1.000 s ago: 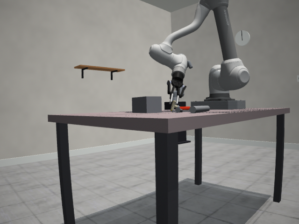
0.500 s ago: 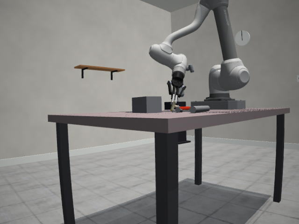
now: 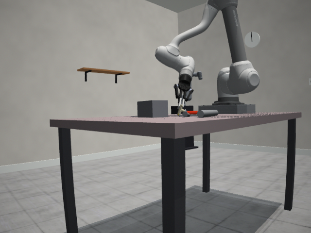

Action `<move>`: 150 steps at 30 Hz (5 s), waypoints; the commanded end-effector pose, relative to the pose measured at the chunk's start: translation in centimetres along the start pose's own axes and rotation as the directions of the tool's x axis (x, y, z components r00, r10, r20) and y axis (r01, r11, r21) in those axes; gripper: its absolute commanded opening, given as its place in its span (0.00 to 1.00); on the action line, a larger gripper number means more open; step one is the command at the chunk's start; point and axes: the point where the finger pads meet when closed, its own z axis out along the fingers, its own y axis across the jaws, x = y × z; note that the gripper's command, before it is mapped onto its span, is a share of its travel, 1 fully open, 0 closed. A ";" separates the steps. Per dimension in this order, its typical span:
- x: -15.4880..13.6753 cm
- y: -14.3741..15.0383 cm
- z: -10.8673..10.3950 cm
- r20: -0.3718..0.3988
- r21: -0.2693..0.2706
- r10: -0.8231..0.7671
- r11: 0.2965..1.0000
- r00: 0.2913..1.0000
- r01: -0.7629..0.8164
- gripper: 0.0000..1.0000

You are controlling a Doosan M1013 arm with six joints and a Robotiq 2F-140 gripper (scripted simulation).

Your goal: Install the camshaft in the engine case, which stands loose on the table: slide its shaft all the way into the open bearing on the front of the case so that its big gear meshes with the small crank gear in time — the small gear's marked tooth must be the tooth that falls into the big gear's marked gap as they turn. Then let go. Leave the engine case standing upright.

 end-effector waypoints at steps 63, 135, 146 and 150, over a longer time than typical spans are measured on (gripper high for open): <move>4.0 2.2 -5.3 0.000 0.000 0.000 1.000 1.000 0.000 0.05; 9.9 4.6 -2.0 0.199 -0.116 0.951 0.261 0.235 -0.958 0.05; 12.4 5.6 -0.6 0.214 -0.156 0.950 -0.199 -0.230 -0.968 0.05; 13.1 5.8 -0.3 0.224 -0.186 0.887 -0.367 -0.403 -0.912 0.05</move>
